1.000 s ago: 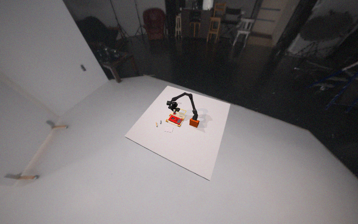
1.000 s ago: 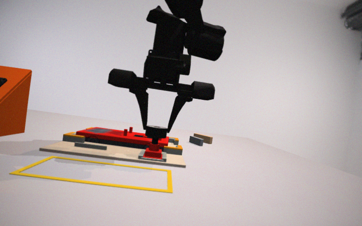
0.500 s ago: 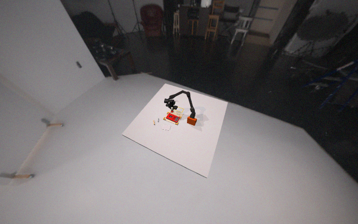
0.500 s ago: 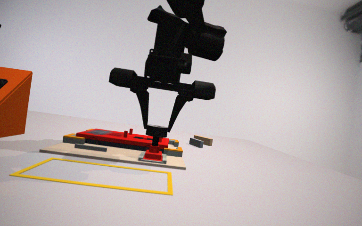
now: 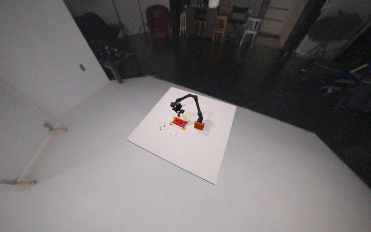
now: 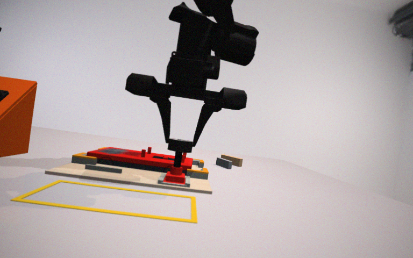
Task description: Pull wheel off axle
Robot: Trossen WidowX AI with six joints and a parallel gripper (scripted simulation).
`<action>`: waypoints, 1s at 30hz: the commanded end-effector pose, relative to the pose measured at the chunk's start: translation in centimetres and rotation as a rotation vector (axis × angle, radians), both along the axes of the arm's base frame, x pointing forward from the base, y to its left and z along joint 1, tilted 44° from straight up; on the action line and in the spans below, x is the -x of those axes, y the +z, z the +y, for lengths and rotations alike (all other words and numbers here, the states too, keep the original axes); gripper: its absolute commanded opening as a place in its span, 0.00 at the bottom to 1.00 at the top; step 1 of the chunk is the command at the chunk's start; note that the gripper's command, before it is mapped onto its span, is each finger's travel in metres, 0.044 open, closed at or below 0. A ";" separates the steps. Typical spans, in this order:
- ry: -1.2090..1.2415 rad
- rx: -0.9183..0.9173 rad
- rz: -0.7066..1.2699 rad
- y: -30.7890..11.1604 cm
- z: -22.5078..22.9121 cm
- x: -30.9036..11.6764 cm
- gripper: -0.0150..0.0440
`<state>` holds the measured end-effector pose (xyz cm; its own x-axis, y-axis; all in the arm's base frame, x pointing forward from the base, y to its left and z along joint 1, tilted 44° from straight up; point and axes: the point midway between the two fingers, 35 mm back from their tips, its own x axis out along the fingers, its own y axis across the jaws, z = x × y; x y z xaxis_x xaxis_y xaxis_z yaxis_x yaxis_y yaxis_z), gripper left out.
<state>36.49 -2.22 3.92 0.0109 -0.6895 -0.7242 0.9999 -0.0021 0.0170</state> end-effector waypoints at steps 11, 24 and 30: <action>-0.003 -0.004 -0.006 0.5 0.4 -0.1 0.25; -0.003 -0.003 -0.005 1.0 0.8 -0.1 0.25; -0.002 -0.004 -0.004 2.7 2.5 0.1 0.25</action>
